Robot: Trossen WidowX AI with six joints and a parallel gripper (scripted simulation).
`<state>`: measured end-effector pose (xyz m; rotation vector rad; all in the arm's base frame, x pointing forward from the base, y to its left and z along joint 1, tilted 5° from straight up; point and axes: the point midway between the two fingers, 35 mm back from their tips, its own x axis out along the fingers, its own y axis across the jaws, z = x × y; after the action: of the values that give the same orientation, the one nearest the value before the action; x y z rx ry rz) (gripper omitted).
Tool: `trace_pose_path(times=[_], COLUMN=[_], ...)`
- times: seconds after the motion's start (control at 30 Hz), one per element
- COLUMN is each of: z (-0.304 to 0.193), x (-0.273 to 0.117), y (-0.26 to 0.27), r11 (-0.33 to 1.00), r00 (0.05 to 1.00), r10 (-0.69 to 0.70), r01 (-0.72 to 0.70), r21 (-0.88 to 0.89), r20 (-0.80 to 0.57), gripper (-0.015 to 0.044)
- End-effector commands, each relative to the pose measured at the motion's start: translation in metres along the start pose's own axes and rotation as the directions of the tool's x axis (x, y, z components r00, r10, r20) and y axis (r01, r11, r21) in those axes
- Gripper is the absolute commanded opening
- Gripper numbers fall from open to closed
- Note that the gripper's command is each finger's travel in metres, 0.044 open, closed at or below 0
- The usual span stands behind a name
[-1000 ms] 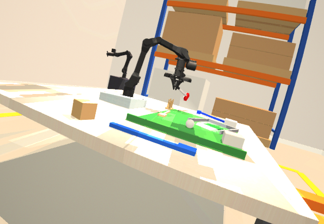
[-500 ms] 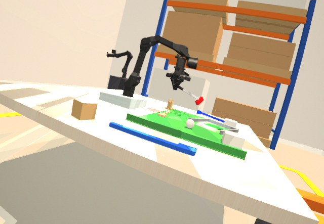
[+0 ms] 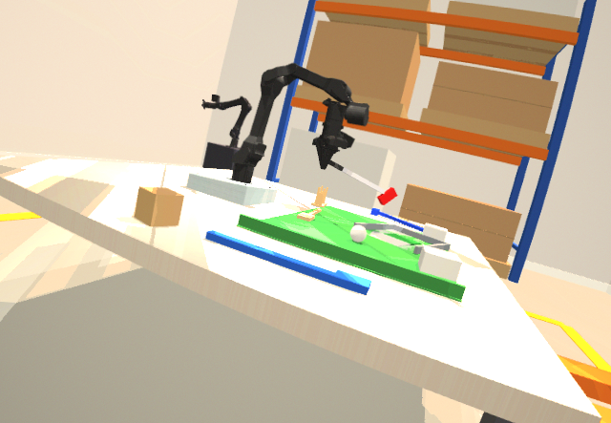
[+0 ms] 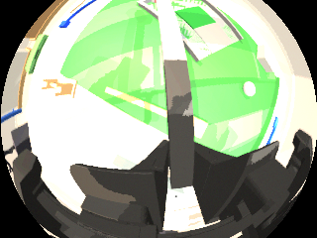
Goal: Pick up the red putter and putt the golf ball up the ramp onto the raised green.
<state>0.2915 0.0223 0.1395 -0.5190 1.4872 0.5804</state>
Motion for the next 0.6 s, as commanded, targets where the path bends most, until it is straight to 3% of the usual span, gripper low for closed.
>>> trace_pose_path(times=[0.0, 0.57], z=[-0.011, -0.080], x=[0.000, 0.005], y=[-0.014, -0.068], r11=[0.993, 0.773], r00=[1.000, 1.000], r10=[-0.004, 0.013], r01=[0.004, 0.004], r21=[0.116, 0.634], r20=[-0.001, -0.022], gripper=[0.0000, 0.0000])
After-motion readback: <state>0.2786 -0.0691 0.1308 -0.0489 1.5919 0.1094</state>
